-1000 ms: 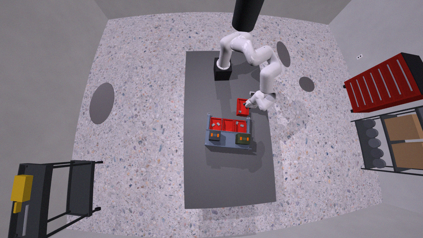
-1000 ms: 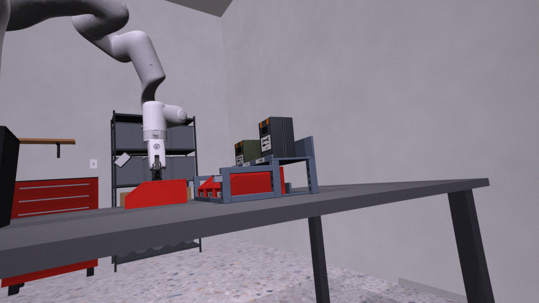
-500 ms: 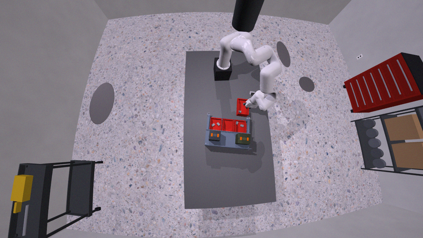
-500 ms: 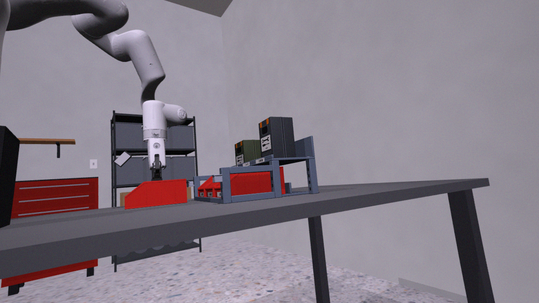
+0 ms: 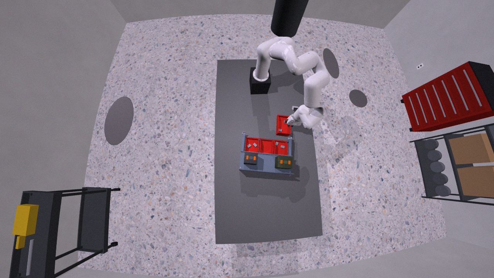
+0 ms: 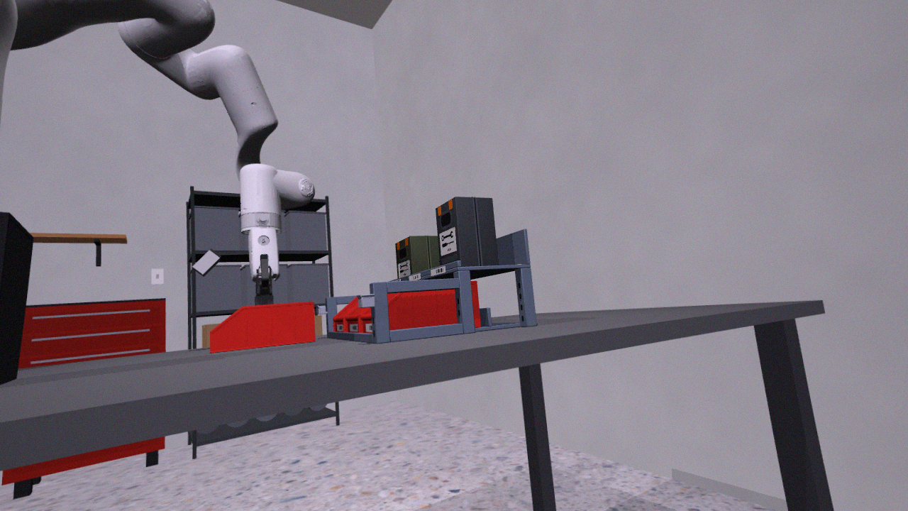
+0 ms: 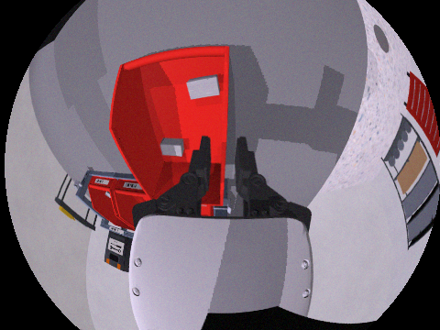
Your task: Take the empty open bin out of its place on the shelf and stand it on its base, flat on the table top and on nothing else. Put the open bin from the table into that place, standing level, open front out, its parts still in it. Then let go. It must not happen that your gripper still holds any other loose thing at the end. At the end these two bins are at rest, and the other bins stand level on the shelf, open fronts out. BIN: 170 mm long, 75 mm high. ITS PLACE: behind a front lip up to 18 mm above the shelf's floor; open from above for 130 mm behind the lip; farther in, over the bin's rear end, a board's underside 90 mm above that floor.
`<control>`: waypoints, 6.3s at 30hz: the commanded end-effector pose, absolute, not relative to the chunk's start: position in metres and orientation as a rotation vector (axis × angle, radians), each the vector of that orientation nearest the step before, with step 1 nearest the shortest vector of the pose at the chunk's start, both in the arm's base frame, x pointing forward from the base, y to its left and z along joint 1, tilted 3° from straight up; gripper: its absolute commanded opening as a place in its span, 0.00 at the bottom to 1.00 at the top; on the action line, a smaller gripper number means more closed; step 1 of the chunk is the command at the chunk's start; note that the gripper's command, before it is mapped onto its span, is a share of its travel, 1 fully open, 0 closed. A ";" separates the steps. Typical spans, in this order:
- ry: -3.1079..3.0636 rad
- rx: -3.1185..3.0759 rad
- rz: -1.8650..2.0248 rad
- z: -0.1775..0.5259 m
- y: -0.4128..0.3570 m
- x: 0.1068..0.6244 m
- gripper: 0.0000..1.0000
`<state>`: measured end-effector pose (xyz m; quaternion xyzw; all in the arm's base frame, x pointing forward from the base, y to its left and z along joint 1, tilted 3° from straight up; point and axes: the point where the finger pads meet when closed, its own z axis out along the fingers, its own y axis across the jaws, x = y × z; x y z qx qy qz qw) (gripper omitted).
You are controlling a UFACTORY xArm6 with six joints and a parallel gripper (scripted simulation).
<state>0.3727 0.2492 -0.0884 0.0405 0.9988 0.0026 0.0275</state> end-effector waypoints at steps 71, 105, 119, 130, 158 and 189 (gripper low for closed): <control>3.081 0.125 0.011 -0.001 0.250 0.369 0.26; 3.021 0.634 0.025 -0.006 0.213 0.404 0.00; 2.698 1.514 0.065 -0.018 0.109 0.469 0.00; 2.262 2.124 0.084 -0.023 0.059 0.488 0.00; 2.105 2.283 0.072 -0.024 0.058 0.488 0.95; 2.105 2.283 0.071 -0.032 0.058 0.489 0.95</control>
